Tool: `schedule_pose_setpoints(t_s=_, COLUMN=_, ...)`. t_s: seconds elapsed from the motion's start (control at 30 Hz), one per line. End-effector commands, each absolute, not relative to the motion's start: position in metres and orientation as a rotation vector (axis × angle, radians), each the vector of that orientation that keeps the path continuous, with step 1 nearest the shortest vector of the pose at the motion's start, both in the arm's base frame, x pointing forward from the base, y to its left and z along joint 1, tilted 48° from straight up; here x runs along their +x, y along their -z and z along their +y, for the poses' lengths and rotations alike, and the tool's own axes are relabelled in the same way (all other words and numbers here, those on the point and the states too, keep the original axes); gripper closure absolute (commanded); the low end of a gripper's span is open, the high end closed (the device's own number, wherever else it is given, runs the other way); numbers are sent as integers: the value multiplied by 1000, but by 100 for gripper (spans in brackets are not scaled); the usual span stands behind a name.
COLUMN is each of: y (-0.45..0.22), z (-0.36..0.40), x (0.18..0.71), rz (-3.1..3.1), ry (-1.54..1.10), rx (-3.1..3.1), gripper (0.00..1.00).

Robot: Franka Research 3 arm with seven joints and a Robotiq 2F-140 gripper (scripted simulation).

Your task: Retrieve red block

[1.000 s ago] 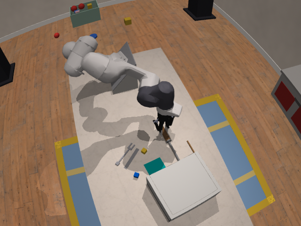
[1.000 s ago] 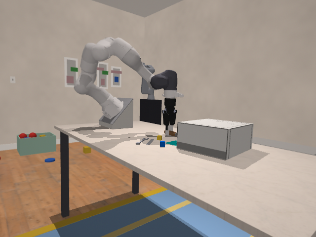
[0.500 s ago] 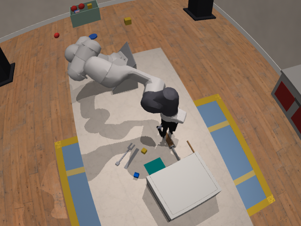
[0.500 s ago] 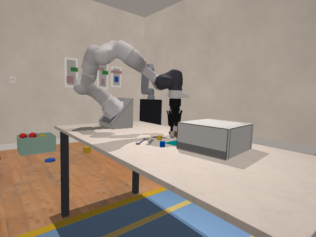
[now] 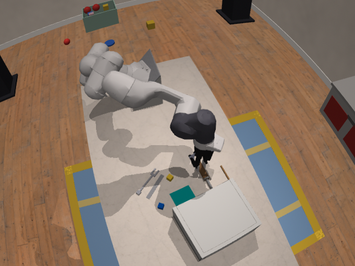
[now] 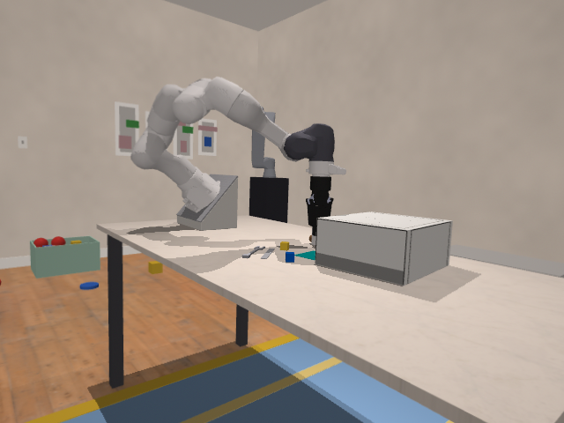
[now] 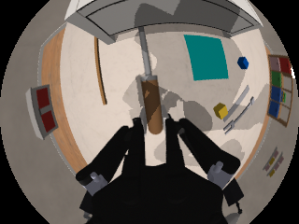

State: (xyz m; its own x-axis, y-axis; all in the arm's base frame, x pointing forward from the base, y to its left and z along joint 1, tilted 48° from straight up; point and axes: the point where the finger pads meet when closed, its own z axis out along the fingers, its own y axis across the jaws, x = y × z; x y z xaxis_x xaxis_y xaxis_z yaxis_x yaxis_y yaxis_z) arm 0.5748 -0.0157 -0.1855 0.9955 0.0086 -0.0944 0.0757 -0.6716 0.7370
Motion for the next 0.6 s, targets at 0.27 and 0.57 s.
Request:
schedule_pose_setpoints(t_s=0.27, y=187, z=-12, x=596, rz=95, ry=128, rx=2303, gripper=100)
schedule_pose_setpoints(t_s=0.57, y=189, z=-12, x=608, rz=95, ry=128, rx=2303, gripper=100)
